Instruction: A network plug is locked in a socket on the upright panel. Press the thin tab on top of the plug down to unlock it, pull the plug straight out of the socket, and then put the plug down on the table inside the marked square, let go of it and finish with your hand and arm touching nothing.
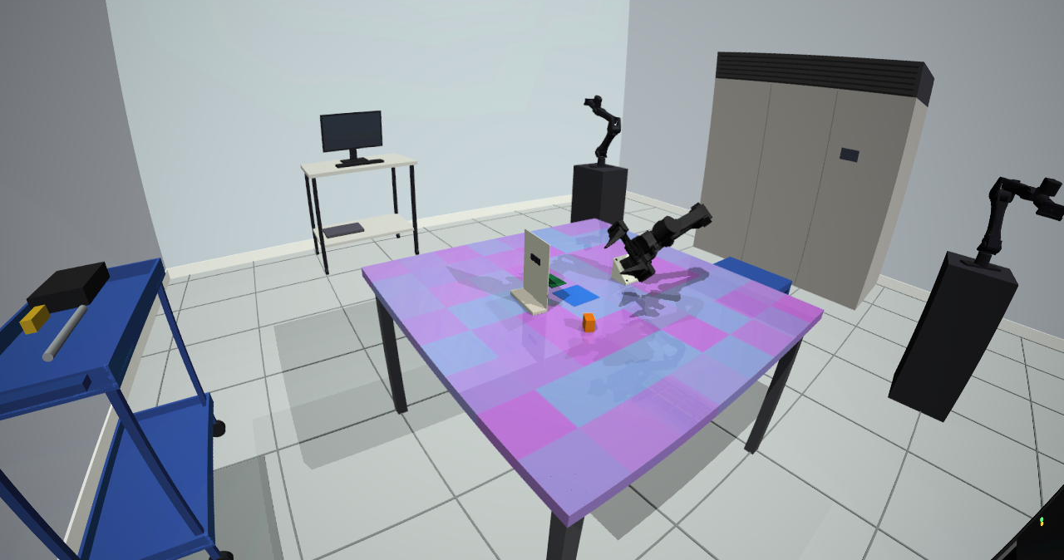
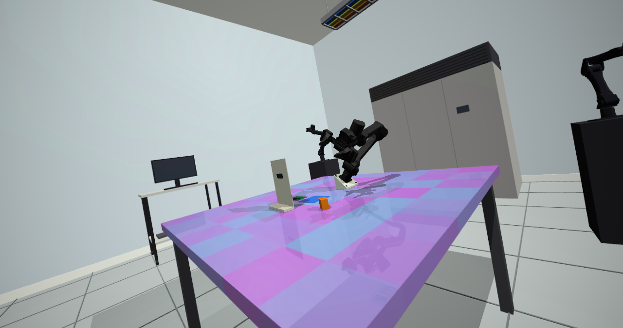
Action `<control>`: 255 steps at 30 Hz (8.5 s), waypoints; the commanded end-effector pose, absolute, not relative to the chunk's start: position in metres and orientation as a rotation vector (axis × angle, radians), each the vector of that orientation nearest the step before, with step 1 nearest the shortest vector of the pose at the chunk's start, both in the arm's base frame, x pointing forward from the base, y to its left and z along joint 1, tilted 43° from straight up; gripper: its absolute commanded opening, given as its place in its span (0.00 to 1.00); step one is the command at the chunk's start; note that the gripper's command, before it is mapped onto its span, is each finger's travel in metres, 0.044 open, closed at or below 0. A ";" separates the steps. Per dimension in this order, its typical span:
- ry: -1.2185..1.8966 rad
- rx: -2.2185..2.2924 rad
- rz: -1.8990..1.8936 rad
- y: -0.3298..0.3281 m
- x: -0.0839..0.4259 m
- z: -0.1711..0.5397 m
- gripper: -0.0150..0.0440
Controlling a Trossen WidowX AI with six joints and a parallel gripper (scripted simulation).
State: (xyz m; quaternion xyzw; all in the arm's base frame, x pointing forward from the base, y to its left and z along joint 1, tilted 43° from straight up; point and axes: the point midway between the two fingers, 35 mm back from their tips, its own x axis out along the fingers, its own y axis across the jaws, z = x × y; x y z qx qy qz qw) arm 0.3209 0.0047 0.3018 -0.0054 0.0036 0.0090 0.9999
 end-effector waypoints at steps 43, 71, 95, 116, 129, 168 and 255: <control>0.350 -0.707 -0.263 -0.107 0.316 0.086 0.52; 0.411 -0.792 -0.283 -0.123 0.326 0.065 0.52; 0.409 -0.792 -0.284 -0.130 0.357 0.062 0.43; 0.409 -0.792 -0.284 -0.129 0.356 0.062 0.25; 0.410 -0.792 -0.283 -0.127 0.349 0.063 0.25; 0.411 -0.791 -0.283 -0.121 0.325 0.065 0.25; 0.415 -0.793 -0.282 -0.147 0.273 0.106 0.25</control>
